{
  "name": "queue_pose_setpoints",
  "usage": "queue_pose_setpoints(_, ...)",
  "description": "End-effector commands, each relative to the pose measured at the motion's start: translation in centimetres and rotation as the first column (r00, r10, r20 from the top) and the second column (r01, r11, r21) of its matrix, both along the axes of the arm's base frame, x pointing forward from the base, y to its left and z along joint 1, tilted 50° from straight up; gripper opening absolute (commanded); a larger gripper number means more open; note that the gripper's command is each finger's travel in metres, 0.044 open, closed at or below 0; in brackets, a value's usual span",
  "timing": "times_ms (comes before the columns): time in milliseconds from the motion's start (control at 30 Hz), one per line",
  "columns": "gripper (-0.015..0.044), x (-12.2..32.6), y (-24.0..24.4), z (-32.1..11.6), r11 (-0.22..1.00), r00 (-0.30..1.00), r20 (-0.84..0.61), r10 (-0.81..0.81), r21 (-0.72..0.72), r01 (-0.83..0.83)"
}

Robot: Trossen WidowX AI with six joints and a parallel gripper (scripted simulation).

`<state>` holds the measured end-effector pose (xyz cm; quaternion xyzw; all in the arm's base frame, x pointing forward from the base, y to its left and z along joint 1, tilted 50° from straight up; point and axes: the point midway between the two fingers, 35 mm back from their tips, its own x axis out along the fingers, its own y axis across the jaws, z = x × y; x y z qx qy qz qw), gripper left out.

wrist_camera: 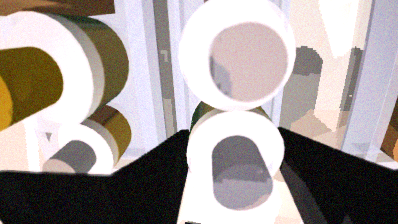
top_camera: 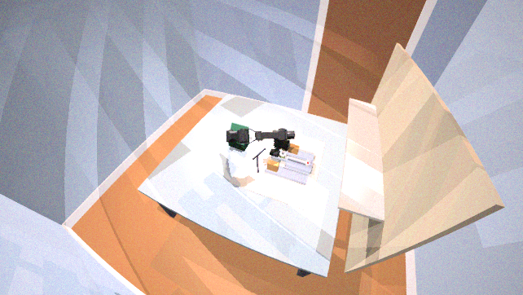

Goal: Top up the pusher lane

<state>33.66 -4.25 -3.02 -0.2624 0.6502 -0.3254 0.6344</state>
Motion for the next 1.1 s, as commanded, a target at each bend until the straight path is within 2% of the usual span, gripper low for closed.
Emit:
queue_pose_setpoints(0,0.0,0.09,-0.05,0.06,1.0,1.0,0.006,0.005,-0.005,-0.005)
queue_pose_setpoints(1067,0.0,-0.52,0.02,0.02,1.0,1.0,0.006,0.005,-0.005,-0.005)
